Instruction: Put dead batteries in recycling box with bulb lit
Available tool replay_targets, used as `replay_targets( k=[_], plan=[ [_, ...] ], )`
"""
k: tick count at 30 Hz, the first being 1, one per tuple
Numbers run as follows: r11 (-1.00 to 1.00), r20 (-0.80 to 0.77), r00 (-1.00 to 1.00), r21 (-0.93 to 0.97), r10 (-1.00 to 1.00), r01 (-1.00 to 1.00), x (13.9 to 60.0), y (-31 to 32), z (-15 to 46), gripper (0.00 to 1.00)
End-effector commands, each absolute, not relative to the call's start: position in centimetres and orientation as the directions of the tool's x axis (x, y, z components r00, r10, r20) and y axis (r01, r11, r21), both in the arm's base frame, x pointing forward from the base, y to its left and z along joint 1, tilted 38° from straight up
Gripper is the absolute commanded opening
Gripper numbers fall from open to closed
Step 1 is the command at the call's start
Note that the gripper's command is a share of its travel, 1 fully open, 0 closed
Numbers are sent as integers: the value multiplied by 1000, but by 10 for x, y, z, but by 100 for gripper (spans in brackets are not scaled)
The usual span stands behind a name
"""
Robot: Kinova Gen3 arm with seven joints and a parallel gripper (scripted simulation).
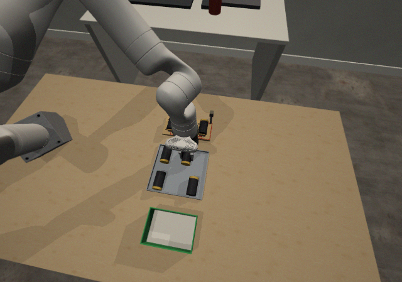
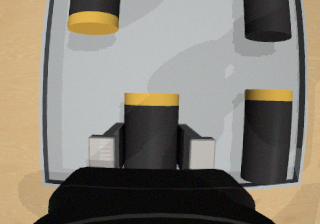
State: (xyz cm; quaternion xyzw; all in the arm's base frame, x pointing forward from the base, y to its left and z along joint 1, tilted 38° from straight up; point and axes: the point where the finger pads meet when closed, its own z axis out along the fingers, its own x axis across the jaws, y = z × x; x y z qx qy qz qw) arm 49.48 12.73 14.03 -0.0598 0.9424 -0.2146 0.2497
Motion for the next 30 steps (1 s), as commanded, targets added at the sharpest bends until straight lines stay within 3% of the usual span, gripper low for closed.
replay_targets(
  k=[1,7,8,30],
  plan=[
    [901,-446,-868,-434,-218,-4,495,126,141,57],
    [901,-446,-868,-434,-218,-4,495,126,141,57],
    [901,-446,-868,-434,-218,-4,495,126,141,90],
    [901,-446,-868,-434,-218,-4,495,127,141,90]
  ],
)
